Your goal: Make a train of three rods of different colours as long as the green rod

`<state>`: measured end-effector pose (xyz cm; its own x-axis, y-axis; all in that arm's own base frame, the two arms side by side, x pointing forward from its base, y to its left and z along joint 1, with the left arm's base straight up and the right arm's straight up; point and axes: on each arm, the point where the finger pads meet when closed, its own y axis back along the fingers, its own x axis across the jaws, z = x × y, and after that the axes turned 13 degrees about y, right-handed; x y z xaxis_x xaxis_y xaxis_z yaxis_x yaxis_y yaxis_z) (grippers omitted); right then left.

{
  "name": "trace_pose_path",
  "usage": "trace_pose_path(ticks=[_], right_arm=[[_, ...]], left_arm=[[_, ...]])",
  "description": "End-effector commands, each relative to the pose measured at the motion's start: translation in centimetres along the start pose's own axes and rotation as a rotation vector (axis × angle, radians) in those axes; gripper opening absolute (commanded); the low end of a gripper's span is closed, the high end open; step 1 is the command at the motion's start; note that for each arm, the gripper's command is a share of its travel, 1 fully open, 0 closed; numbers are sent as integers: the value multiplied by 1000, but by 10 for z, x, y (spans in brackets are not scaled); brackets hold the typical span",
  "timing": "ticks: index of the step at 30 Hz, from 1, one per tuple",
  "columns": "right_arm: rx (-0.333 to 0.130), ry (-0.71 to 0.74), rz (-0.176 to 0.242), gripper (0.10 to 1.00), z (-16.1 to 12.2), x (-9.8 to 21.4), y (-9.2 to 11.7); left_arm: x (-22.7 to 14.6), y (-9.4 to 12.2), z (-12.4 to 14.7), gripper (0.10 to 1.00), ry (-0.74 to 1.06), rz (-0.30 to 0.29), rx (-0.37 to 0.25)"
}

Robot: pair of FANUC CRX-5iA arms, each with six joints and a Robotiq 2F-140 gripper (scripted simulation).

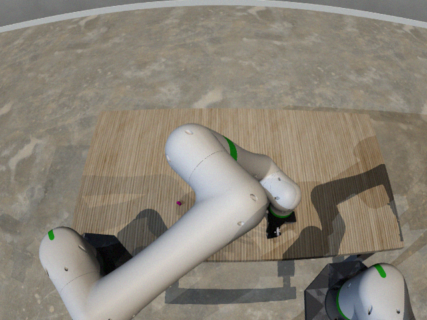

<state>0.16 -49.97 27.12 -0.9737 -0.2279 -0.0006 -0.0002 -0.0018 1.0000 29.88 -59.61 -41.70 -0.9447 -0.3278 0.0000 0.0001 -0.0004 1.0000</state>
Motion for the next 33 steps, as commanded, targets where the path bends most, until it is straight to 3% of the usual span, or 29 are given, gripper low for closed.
trace_pose_path(ticks=[1, 26, 27, 33], right_arm=[[2, 0, 1, 1000, 0, 0, 1], [2, 0, 1, 1000, 0, 0, 1], [2, 0, 1, 1000, 0, 0, 1], [2, 0, 1, 1000, 0, 0, 1]], left_arm=[[0, 1, -2, 231, 0, 0, 2], [0, 1, -2, 231, 0, 0, 2], [0, 1, -2, 124, 0, 0, 2], [0, 1, -2, 124, 0, 0, 2]])
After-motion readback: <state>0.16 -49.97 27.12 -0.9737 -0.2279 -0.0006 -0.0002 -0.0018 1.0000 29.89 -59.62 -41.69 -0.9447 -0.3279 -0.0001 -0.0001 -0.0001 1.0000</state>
